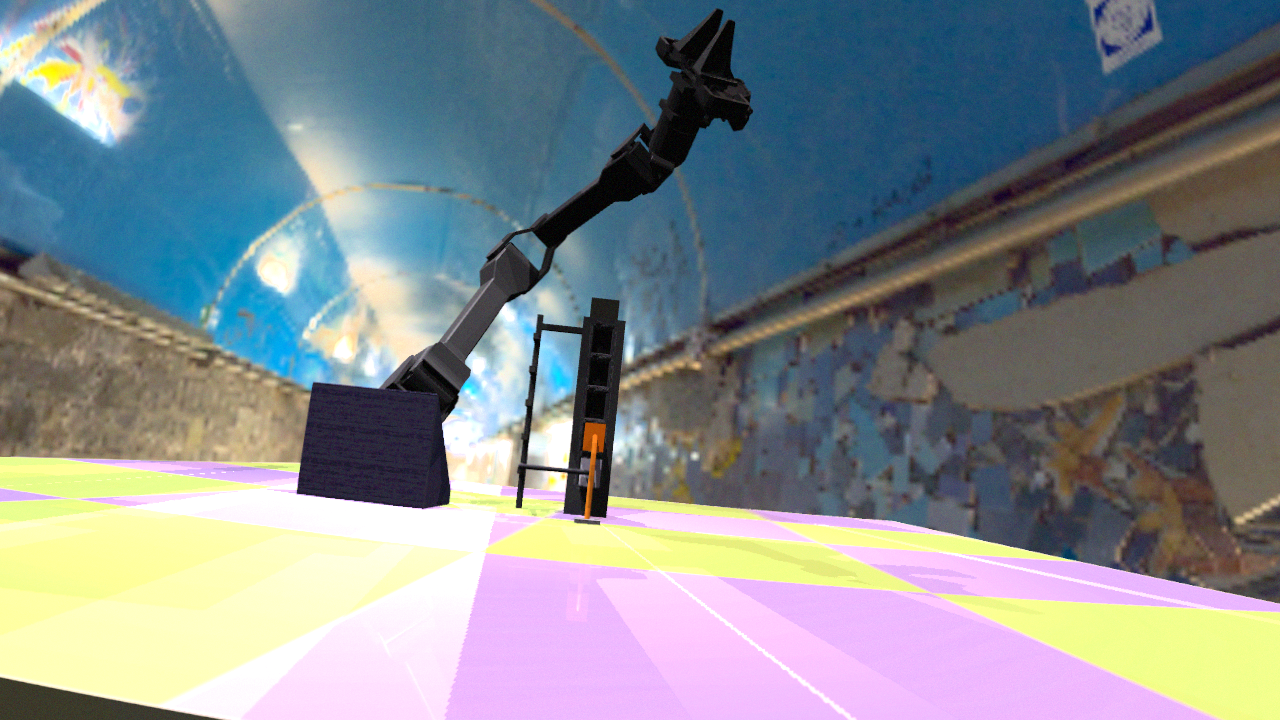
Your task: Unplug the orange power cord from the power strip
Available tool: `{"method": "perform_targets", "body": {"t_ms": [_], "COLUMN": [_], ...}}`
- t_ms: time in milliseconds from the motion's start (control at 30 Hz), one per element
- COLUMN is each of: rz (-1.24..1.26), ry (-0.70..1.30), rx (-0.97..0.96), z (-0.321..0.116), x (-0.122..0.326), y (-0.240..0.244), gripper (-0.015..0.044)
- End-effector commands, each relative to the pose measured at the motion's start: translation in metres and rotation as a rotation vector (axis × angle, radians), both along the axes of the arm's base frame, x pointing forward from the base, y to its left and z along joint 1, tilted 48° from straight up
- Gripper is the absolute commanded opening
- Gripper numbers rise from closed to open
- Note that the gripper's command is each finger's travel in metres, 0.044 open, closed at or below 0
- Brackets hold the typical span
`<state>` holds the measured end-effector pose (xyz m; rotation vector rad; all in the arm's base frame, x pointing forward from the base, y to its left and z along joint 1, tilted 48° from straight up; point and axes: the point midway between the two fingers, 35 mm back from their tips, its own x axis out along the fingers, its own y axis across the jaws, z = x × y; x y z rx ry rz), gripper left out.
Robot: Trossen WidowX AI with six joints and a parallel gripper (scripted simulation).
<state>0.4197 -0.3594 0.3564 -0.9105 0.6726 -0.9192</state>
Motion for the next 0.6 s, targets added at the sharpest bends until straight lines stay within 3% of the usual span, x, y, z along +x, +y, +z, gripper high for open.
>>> {"method": "perform_targets", "body": {"t_ms": [0, 300, 567], "rz": [0.108, 0.124, -0.15], "ry": [0.021, 0.071, 0.143], "rx": [0.269, 0.903, 1.51], "z": [-0.074, -0.209, -0.293], "x": [0.017, 0.007, -0.046], "y": [0.022, 0.095, 0.186], "gripper": [0.016, 0.016, 0.016]}}
